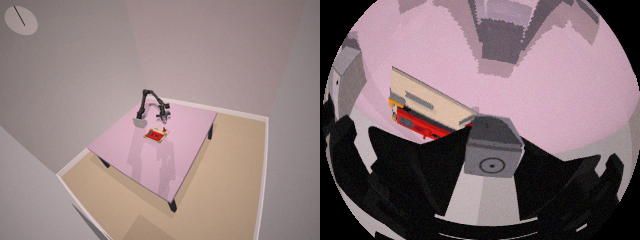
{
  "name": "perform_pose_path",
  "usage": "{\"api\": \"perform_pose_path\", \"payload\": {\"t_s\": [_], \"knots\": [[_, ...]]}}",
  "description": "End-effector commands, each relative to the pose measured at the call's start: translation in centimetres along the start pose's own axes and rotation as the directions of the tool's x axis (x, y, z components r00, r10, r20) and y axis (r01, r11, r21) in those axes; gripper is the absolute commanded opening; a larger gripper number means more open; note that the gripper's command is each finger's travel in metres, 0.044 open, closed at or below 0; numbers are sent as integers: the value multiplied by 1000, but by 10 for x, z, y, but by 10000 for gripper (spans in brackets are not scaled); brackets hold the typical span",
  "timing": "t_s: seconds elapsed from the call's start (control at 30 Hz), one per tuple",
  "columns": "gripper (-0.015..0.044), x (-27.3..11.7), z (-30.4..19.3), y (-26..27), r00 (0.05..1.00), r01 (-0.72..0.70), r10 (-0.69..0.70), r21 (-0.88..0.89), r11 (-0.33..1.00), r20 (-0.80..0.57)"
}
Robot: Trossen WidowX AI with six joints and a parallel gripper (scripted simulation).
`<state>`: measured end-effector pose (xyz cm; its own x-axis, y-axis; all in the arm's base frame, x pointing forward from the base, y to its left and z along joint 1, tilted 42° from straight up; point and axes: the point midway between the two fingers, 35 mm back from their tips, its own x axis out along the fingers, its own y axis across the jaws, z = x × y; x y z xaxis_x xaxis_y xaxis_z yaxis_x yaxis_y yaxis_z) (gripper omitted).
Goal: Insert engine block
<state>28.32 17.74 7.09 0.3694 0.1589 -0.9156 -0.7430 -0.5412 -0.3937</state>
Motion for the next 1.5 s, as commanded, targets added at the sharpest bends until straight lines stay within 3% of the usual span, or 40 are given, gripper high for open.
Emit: {"api": "perform_pose_path", "payload": {"t_s": [0.0,0.93,1.47], "knots": [[0,8,5,4,1000,-10,10,2,1000,-5],[0,37,32,3,1000,-10,10,2,1000,-3],[420,36,30,2,1000,-5,5,3,1000,-9]]}}
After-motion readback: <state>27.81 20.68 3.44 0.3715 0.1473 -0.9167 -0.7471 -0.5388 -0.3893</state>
